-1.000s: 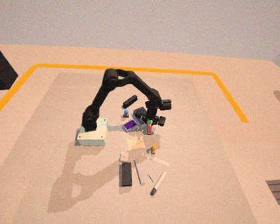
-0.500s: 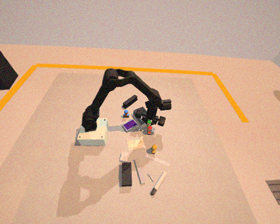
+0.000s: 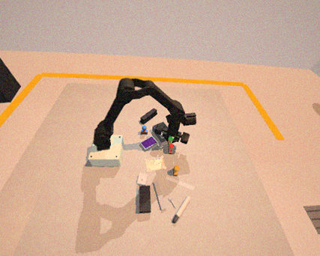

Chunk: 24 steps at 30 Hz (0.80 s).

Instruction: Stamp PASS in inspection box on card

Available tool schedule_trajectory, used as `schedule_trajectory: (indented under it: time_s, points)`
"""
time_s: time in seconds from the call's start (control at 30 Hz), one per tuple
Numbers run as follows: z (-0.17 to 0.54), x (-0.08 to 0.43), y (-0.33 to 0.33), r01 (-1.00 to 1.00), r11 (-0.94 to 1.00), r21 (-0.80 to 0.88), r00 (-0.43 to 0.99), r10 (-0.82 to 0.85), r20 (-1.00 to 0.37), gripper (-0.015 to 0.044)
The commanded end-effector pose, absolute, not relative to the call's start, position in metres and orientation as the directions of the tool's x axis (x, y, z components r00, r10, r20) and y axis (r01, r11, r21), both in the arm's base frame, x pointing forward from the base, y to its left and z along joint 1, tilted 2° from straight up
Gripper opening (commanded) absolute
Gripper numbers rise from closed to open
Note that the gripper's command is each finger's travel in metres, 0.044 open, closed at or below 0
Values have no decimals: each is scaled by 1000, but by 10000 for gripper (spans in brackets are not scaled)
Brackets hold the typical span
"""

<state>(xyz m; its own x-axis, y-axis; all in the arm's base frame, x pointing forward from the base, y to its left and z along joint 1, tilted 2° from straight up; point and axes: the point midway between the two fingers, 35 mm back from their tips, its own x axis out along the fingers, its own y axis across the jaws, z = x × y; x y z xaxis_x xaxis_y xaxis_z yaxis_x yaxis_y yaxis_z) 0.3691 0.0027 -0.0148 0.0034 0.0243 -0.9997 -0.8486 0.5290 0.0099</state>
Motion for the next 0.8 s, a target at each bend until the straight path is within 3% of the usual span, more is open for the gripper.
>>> schedule_trajectory:
  time_s: [0.0, 0.77]
  points:
    - [-9, 371, 3, -849, 529, 2, 13, 24, -1000, 0]
    - [2, 371, 2, -849, 529, 0, 14, 24, -1000, 0]
